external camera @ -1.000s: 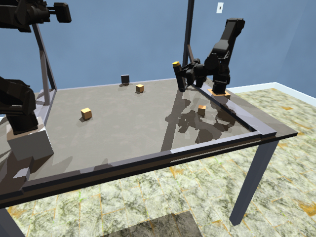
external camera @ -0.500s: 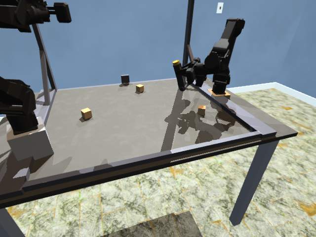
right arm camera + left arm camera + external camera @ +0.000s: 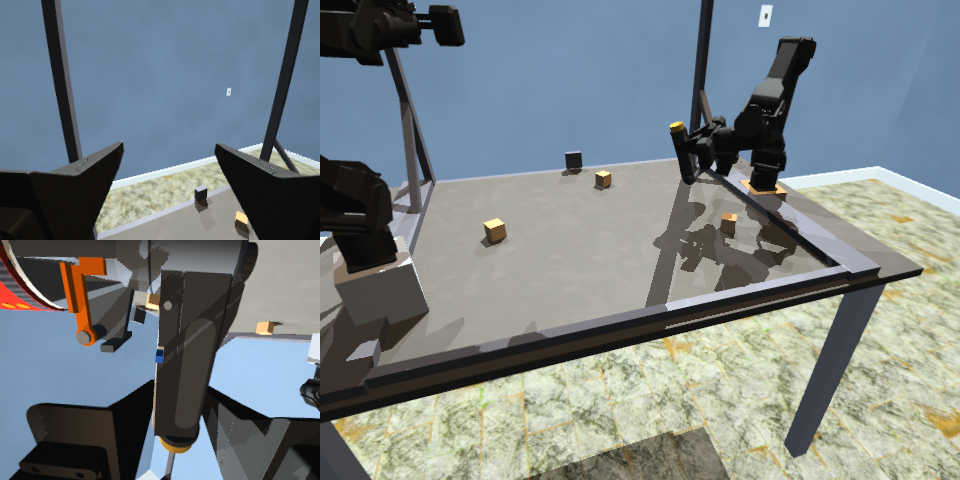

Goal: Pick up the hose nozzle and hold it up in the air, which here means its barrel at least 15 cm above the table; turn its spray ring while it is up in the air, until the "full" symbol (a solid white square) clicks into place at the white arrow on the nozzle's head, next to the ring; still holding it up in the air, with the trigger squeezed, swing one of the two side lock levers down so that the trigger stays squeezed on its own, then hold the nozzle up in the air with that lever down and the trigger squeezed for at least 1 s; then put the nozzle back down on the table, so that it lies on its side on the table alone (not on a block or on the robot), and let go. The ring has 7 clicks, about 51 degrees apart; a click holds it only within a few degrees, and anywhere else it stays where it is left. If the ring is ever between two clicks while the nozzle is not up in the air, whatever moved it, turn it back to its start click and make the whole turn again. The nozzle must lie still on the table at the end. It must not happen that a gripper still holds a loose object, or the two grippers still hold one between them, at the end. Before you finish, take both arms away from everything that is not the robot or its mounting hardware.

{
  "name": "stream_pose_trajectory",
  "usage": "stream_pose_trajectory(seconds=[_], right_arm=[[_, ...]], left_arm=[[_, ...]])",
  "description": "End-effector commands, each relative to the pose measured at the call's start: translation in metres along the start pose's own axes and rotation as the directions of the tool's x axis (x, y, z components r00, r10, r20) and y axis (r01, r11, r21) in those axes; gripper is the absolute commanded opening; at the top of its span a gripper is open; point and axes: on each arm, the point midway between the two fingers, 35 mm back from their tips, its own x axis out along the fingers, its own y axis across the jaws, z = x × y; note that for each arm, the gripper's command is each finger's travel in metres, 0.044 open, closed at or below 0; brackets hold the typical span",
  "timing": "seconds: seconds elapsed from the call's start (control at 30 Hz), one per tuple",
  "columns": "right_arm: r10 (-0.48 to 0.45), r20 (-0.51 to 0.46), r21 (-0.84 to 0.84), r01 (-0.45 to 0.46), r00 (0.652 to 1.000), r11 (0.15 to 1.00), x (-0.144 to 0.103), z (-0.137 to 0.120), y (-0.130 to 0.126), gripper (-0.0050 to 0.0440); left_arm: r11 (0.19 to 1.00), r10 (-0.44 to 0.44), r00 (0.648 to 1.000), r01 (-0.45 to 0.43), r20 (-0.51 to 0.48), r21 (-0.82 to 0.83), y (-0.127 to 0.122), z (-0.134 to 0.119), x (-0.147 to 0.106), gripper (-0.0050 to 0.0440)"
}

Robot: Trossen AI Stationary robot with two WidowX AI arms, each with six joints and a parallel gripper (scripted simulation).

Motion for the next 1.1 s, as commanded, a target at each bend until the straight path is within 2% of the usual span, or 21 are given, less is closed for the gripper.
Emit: stream_pose_trajectory(seconds=[0.0, 0.17, 0.27, 0.37, 0.43, 0.83, 0.93, 0.97, 1.07], right_arm=[[-0.002, 0.015, 0.003, 0.002, 1.0, 1.0, 0.0, 0.006, 0.0, 0.041], [-0.002, 0.015, 0.003, 0.002, 1.0, 1.0, 0.0, 0.006, 0.0, 0.041], [-0.002, 0.015, 0.003, 0.002, 1.0, 1.0, 0.0, 0.006, 0.0, 0.041], [-0.002, 0.015, 0.003, 0.002, 1.0, 1.0, 0.0, 0.006, 0.0, 0.041], [-0.002, 0.015, 0.003, 0.002, 1.0, 1.0, 0.0, 0.006, 0.0, 0.041], [-0.002, 0.015, 0.003, 0.002, 1.0, 1.0, 0.0, 0.006, 0.0, 0.041], [-0.002, 0.015, 0.003, 0.002, 1.0, 1.0, 0.0, 0.006, 0.0, 0.041], [-0.002, 0.015, 0.003, 0.002, 1.0, 1.0, 0.0, 0.006, 0.0, 0.041], [-0.002, 0.015, 0.003, 0.002, 1.0, 1.0, 0.0, 0.006, 0.0, 0.041]], left_arm=[[1.0, 0.002, 1.0, -0.001, -0.014, 0.023, 0.0, -0.008, -0.001, 0.0167], [0.998, -0.062, 0.998, 0.063, -0.022, 0.027, -0.02, -0.028, 0.001, 0.0167], [0.996, -0.086, 0.996, 0.087, -0.024, 0.027, -0.028, -0.034, 0.003, 0.0167], [0.997, -0.071, 0.997, 0.071, -0.02, 0.027, -0.023, -0.03, 0.002, 0.0167], [0.994, -0.109, 0.994, 0.109, -0.024, 0.025, -0.035, -0.04, 0.004, 0.0167], [0.981, -0.193, 0.981, 0.193, -0.028, 0.022, -0.063, -0.067, 0.008, 0.0167], [0.983, -0.179, 0.983, 0.18, -0.026, 0.022, -0.059, -0.062, 0.007, 0.0167], [0.978, -0.205, 0.978, 0.206, -0.027, 0.019, -0.068, -0.071, 0.008, 0.0167], [0.982, -0.187, 0.982, 0.188, -0.025, 0.021, -0.061, -0.066, 0.007, 0.0167]])
